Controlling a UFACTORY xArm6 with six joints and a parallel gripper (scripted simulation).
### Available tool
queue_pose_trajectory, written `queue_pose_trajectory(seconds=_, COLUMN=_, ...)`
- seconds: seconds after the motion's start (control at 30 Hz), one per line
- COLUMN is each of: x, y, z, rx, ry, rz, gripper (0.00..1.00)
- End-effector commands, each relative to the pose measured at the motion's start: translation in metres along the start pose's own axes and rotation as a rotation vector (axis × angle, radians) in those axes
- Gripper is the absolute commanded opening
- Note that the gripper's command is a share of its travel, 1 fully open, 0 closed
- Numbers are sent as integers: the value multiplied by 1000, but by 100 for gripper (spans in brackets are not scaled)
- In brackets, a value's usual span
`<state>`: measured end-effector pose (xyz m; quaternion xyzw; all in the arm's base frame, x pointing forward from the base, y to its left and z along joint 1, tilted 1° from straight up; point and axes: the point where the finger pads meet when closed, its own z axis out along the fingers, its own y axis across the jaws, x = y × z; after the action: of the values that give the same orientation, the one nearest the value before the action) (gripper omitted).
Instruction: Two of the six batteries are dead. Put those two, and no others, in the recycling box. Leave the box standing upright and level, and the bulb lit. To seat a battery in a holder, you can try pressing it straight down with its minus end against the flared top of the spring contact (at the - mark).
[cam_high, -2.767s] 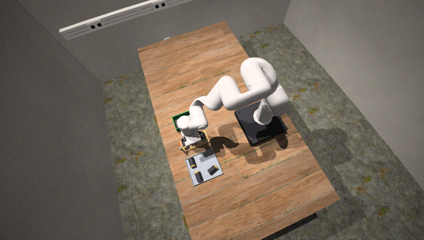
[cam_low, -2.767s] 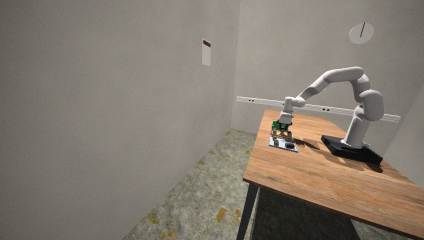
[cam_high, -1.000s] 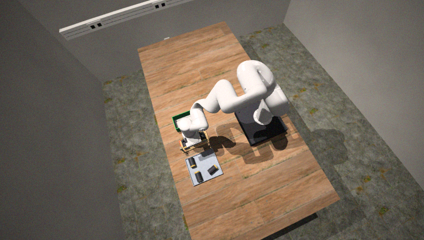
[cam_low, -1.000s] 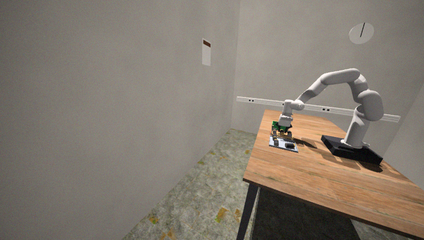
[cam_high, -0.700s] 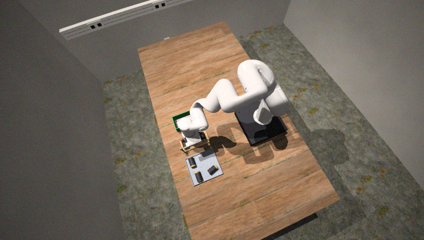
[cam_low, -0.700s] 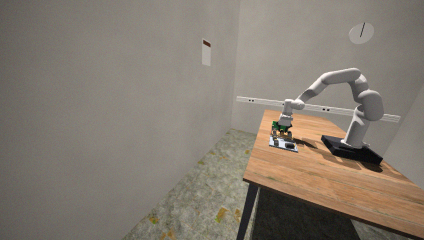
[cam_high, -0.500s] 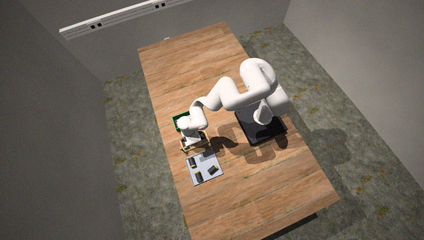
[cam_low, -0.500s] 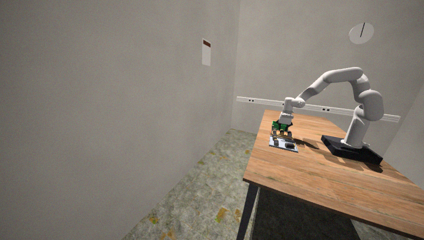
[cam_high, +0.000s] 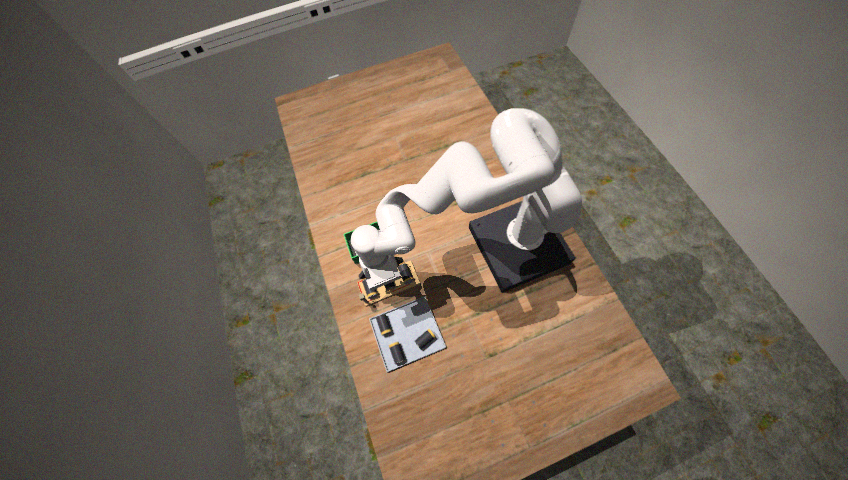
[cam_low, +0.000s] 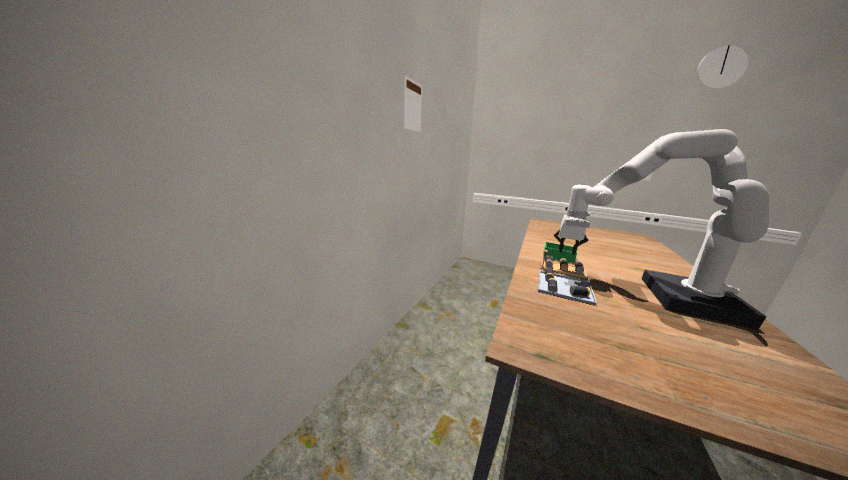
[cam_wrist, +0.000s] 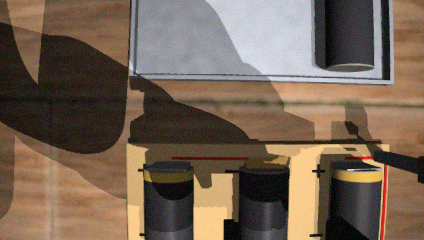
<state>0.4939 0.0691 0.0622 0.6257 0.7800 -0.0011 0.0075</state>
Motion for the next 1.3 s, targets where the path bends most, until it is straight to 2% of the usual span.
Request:
queue_pose_trajectory(seconds=0.0, x=0, y=2, z=-3, rx=-5, ry=0, rz=0, gripper=51)
queue_pose_trajectory(seconds=0.97, x=0, y=2, z=-4, rx=-5, ry=0, rz=0, gripper=51)
queue_pose_trajectory(seconds=1.03, x=0, y=2, z=-14, rx=-5, ry=0, rz=0, gripper=51)
queue_pose_trajectory(seconds=1.17, x=0, y=1, z=-49, rx=-5, ry=0, rz=0, gripper=51)
queue_pose_trajectory(seconds=1.27, x=0, y=1, z=-53, rx=-5, ry=0, rz=0, gripper=51)
